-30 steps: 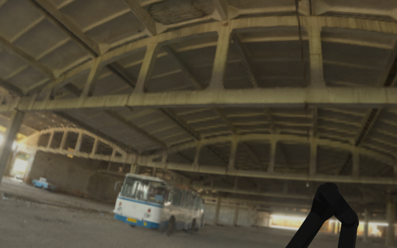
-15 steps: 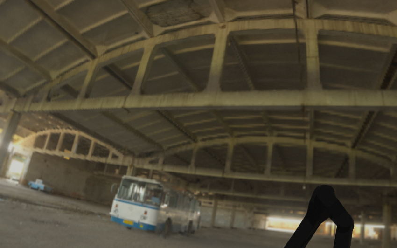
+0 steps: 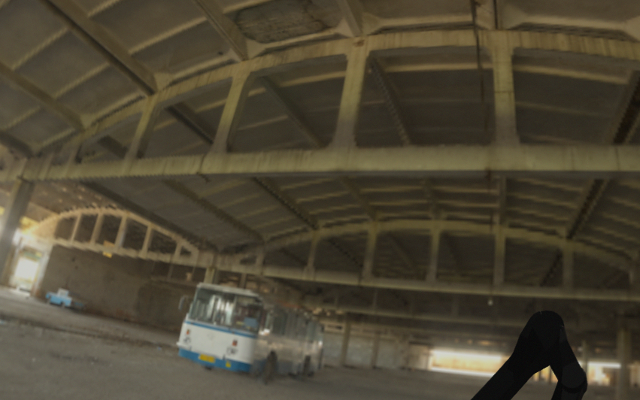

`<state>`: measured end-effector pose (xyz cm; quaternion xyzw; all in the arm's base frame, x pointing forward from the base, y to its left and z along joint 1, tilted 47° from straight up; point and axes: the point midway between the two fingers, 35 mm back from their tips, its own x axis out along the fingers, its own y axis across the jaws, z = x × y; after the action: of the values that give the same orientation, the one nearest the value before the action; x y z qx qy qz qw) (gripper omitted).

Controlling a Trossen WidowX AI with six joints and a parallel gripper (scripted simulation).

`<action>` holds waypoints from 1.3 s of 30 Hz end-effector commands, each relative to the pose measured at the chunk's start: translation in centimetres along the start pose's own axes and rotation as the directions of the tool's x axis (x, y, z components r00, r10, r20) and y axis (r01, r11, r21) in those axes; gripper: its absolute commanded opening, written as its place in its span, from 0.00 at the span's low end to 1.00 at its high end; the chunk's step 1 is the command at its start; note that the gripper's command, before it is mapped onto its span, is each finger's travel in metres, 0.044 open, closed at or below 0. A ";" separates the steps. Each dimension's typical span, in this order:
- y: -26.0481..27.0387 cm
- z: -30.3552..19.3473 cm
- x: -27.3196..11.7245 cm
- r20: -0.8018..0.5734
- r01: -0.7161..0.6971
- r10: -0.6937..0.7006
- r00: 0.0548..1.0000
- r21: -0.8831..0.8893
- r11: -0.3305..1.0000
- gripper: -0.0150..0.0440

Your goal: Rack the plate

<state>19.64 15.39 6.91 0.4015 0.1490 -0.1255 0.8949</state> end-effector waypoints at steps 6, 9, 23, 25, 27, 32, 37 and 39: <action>-0.3 -0.2 1.2 0.000 0.002 -0.002 1.000 -0.003 1.000 0.25; -0.3 -0.1 1.5 0.001 0.000 0.000 1.000 -0.001 1.000 0.25; -0.6 -1.0 2.7 0.000 -0.006 0.006 1.000 0.018 1.000 0.25; -0.7 -1.9 2.8 0.000 -0.008 0.008 1.000 0.024 1.000 0.25; -0.7 -2.0 2.8 0.000 -0.009 0.009 1.000 0.024 1.000 0.25; -0.6 -1.6 2.7 -0.007 -0.008 0.008 1.000 0.018 1.000 0.25; -0.6 -1.6 2.7 -0.007 -0.008 0.008 1.000 0.018 1.000 0.25; -0.6 -1.6 2.7 -0.007 -0.008 0.008 1.000 0.018 1.000 0.25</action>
<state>21.65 15.94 4.40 0.4114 0.1488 -0.1224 0.8908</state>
